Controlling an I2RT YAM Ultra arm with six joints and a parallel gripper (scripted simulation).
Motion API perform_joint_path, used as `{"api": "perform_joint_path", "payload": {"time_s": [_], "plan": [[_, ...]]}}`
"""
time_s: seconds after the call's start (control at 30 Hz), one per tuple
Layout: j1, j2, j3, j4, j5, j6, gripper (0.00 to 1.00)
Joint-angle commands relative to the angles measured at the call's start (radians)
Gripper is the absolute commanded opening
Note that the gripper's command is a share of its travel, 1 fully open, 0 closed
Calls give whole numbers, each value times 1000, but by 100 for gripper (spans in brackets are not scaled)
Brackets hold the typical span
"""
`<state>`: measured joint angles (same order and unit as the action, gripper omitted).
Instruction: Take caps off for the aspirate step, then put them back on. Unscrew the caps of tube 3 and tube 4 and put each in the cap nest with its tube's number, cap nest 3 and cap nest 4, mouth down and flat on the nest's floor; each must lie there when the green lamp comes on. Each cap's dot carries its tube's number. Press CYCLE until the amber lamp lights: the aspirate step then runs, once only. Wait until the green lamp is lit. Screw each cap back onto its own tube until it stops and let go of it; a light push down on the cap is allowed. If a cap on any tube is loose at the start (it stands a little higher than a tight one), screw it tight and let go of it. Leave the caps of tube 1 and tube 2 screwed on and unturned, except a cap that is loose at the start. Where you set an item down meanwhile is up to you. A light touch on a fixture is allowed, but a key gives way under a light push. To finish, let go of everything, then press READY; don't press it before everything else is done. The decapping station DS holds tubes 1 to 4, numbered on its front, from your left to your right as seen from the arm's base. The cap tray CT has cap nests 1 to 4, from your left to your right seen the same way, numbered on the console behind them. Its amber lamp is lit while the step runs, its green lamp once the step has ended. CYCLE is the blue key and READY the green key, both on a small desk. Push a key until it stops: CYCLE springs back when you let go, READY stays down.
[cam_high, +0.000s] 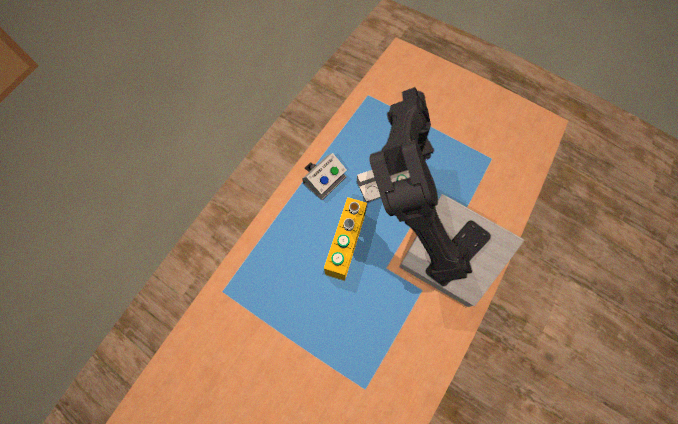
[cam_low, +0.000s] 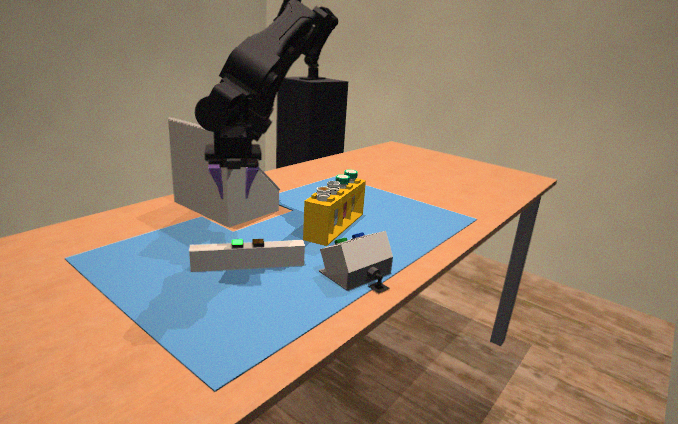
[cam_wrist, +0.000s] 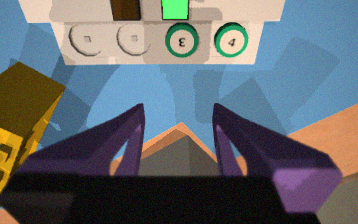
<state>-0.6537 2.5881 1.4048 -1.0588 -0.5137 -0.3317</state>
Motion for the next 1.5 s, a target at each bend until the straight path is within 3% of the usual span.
{"api": "perform_joint_path", "payload": {"time_s": [0.0, 0.07, 0.57, 0.73, 1.47], "plan": [[7, 2, -25, 82, -19, 29, 47], [7, 2, -25, 82, -19, 29, 47], [129, 110, -143, 373, -87, 149, 47], [156, 134, -160, 431, -101, 177, 47], [165, 142, -169, 452, -106, 186, 47]]}}
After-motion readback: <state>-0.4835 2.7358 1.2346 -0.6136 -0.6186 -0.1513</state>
